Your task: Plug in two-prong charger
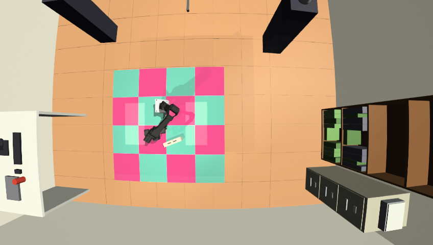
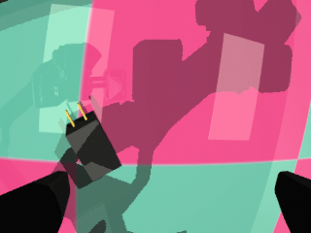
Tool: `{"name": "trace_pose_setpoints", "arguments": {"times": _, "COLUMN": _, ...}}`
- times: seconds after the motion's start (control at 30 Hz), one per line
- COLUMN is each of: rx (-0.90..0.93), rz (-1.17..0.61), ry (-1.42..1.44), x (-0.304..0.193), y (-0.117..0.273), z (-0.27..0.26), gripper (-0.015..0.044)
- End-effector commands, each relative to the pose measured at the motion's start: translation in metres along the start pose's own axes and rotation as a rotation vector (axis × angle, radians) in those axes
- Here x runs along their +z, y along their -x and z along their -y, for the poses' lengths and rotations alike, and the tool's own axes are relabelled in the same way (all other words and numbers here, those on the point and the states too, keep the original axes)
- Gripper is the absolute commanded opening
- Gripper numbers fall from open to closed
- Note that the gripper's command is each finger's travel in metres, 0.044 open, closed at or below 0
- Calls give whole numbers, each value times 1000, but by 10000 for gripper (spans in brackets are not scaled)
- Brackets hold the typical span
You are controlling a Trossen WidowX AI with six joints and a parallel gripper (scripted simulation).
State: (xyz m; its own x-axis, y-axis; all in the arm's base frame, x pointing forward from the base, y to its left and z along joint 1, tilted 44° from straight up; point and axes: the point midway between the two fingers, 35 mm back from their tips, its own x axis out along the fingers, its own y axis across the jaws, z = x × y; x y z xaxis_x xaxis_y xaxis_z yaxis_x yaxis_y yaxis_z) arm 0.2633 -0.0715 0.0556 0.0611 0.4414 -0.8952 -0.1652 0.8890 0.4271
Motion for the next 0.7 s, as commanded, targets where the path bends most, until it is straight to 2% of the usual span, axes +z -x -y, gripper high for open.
{"name": "trace_pose_setpoints", "arguments": {"times": 0.0, "rx": 80, "rz": -26, "ry": 110, "x": -7, "y": -24, "z": -11, "gripper": 440}}
{"name": "trace_pose_setpoints", "arguments": {"times": 0.47, "rx": 280, "rz": -44, "ry": 416, "x": -28, "y": -75, "z": -40, "gripper": 440}}
{"name": "trace_pose_setpoints", "arguments": {"times": 0.67, "rx": 299, "rz": -43, "ry": 444, "x": -32, "y": -81, "z": -39, "gripper": 440}}
